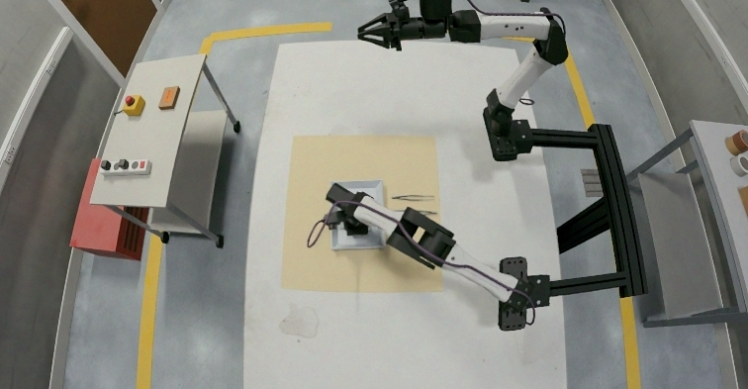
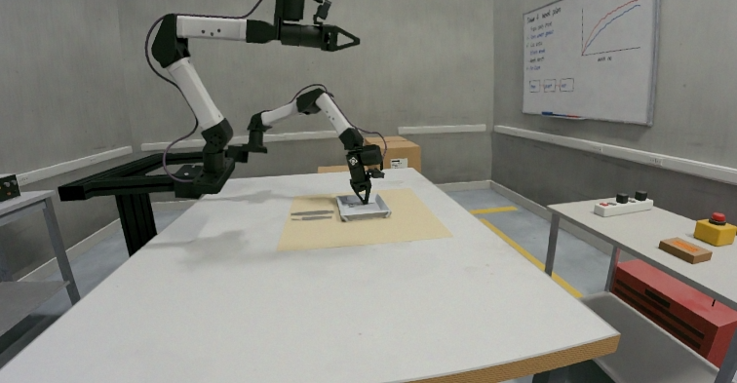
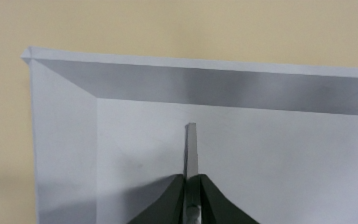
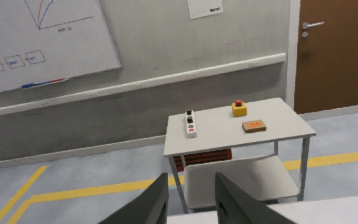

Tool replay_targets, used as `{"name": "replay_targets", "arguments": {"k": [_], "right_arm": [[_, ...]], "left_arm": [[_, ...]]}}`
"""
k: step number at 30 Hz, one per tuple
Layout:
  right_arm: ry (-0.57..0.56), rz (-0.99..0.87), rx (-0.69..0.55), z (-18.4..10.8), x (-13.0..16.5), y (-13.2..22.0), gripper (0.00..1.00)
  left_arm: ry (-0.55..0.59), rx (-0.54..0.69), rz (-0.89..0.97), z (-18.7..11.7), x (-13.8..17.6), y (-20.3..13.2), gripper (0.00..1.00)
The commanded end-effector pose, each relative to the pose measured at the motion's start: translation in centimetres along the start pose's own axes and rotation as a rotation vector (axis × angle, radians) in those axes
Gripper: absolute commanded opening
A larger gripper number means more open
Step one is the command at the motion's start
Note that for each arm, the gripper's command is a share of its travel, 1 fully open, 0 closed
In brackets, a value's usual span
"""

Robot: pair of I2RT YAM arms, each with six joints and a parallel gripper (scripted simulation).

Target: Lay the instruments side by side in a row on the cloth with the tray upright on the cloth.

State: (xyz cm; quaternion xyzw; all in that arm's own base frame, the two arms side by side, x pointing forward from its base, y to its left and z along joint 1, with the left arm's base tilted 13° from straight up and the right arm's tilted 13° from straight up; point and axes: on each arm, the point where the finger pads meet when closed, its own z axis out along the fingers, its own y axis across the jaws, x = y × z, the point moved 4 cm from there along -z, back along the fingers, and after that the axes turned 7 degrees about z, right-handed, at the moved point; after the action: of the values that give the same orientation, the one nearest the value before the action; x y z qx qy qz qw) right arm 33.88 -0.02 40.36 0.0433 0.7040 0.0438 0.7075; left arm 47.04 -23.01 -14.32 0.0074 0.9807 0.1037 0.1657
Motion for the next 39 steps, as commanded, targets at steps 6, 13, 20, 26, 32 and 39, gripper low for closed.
{"name": "replay_targets", "arguments": {"k": [6,13,20,26,32,39], "right_arm": [[0.016,-0.010,0.007,0.12,0.43,-0.09,0.28],[0.016,-0.010,0.007,0.12,0.43,-0.09,0.28],[0.016,-0.010,0.007,0.12,0.43,-0.09,0.28],[0.016,-0.010,0.007,0.12,0.43,-0.09,0.28],[0.016,-0.010,0.007,0.12,0.43,-0.09,0.28],[0.016,-0.010,0.007,0.12,0.43,-0.09,0.28]], "left_arm": [[0.047,-0.013,0.010,2.17,1.31,0.39,0.10],[0.047,-0.013,0.010,2.17,1.31,0.39,0.10],[0.047,-0.013,0.010,2.17,1.31,0.39,0.09],[0.047,-0.013,0.010,2.17,1.31,0.39,0.08],[0.047,-0.013,0.010,2.17,1.31,0.39,0.08],[0.047,-0.013,0.010,2.17,1.31,0.39,0.08]]}}
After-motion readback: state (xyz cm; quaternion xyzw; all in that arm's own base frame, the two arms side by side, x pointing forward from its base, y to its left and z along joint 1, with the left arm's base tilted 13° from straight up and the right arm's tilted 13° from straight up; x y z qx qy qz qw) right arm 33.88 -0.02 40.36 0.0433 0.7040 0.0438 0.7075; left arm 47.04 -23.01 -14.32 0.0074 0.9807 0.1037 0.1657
